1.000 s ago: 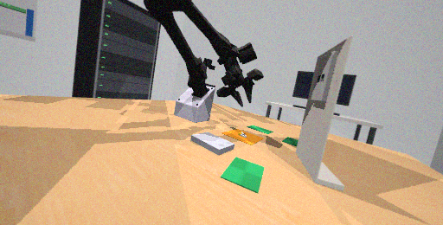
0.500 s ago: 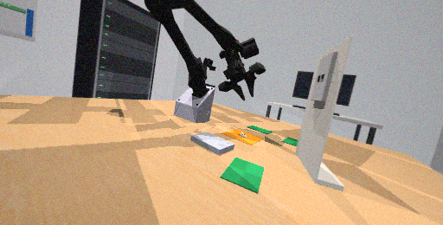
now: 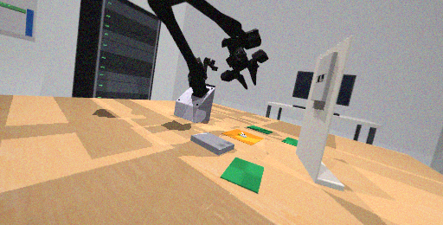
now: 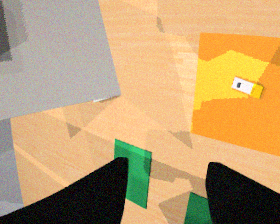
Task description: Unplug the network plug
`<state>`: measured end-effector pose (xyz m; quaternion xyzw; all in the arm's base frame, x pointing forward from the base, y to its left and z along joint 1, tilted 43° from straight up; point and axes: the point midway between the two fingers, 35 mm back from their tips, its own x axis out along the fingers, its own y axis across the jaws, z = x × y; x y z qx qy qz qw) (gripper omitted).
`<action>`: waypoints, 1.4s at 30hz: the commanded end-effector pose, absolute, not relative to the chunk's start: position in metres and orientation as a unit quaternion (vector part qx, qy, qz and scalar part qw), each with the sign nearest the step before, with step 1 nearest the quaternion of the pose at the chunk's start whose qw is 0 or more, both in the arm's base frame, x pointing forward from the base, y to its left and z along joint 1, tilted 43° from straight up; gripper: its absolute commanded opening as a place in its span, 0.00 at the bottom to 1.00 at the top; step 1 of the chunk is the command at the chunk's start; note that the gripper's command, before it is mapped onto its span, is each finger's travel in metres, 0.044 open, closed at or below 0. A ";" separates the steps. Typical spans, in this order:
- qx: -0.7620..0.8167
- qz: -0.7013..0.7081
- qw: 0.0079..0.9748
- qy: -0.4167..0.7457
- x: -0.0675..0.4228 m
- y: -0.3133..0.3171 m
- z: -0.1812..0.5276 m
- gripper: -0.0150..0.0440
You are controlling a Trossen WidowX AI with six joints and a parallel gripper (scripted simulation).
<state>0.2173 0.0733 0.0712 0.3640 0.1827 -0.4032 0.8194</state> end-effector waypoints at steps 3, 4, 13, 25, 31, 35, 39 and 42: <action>0.366 -0.403 0.820 0.178 0.216 0.085 0.087 0.52; 0.366 -0.403 0.820 0.177 0.215 0.087 0.090 0.52; 0.366 -0.401 0.822 0.173 0.211 0.098 0.107 0.56; 0.366 -0.401 0.822 0.173 0.211 0.098 0.107 1.00; 0.366 -0.401 0.822 0.173 0.211 0.098 0.107 1.00; 0.366 -0.401 0.822 0.173 0.211 0.098 0.107 1.00; 0.366 -0.401 0.822 0.173 0.211 0.098 0.107 1.00; 0.366 -0.401 0.822 0.173 0.211 0.098 0.107 1.00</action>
